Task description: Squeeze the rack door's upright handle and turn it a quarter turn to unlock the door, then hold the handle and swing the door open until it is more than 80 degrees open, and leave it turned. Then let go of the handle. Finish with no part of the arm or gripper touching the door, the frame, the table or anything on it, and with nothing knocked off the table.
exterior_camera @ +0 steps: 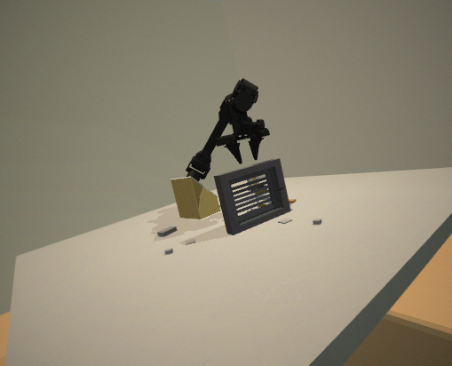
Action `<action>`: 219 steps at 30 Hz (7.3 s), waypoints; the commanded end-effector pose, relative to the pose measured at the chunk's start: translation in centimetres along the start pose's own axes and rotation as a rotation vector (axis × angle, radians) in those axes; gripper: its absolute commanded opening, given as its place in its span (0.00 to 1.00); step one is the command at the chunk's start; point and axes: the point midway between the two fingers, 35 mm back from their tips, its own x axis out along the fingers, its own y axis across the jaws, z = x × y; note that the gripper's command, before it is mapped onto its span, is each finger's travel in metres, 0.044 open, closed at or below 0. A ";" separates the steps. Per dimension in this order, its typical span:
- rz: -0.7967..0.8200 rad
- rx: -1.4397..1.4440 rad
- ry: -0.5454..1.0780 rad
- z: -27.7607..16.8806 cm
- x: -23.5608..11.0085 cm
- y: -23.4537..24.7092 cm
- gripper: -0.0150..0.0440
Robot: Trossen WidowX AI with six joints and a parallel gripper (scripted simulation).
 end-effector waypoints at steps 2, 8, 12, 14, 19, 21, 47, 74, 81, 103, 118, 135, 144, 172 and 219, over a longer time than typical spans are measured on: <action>0.014 0.004 0.005 0.2 0.4 0.1 0.76; 0.013 0.004 0.004 0.2 1.4 0.1 0.76; 0.013 0.004 0.004 0.3 2.1 0.1 0.76; 0.013 0.004 0.004 0.3 2.4 0.1 0.76; 0.013 0.004 0.004 0.3 3.2 0.1 0.76; 0.013 0.004 0.004 0.3 3.5 0.1 0.76; 0.017 0.003 0.004 0.1 7.0 0.2 0.63; 0.017 -0.415 0.001 0.1 7.0 0.2 0.30; 0.018 -0.760 -0.002 0.1 7.0 0.2 0.30; 0.016 -1.844 -0.012 0.1 7.0 0.2 0.30; 0.016 -1.917 -0.013 0.1 7.0 0.2 0.30; 0.016 -1.917 -0.013 0.1 7.0 0.2 0.76; 0.017 -1.546 -0.009 0.1 7.0 0.2 0.76; 0.017 -0.159 0.003 0.1 7.0 0.2 0.76; 0.008 1.748 0.018 0.1 7.0 0.2 0.76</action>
